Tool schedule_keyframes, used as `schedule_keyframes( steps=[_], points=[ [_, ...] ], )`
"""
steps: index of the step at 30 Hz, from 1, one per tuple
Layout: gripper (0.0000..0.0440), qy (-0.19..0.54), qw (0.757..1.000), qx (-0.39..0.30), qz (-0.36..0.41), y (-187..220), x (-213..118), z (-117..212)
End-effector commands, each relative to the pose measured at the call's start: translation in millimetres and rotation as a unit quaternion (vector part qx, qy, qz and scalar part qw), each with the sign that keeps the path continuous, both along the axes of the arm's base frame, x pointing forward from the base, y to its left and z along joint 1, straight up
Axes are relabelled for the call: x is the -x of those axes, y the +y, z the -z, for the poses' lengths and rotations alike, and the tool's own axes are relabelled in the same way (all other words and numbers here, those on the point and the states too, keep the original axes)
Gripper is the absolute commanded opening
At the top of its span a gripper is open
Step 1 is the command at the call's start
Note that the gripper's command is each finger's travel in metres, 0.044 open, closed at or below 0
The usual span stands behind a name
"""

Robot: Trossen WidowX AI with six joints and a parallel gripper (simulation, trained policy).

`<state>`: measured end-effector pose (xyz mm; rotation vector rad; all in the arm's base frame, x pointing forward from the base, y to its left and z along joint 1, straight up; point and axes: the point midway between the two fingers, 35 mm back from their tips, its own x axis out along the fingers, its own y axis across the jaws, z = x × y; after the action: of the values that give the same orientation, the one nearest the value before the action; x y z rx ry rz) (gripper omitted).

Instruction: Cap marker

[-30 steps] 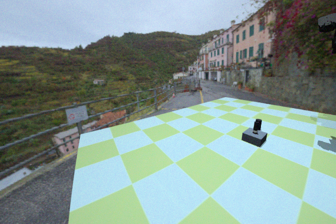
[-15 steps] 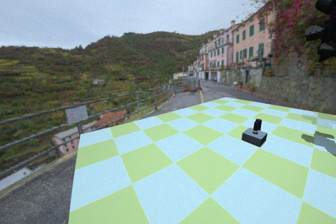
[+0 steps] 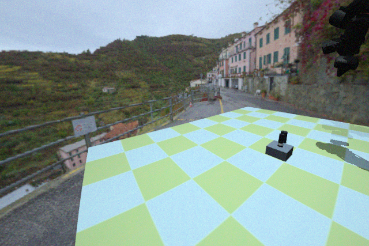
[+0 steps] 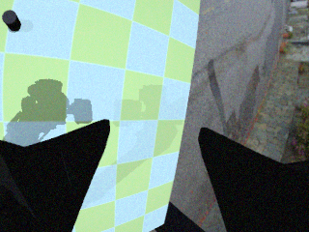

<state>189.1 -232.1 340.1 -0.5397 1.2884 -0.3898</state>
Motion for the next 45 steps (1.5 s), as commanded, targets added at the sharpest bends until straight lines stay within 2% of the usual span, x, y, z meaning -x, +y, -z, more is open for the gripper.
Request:
schedule_keyframes(
  steps=[1, 45],
  points=[
    [0.0317, 0.005, 1.0, -0.015, 0.004, -1, -10, 9],
    [0.0318, 0.054, 0.985, -0.156, 0.057, 19, -107, 112]
  ],
)
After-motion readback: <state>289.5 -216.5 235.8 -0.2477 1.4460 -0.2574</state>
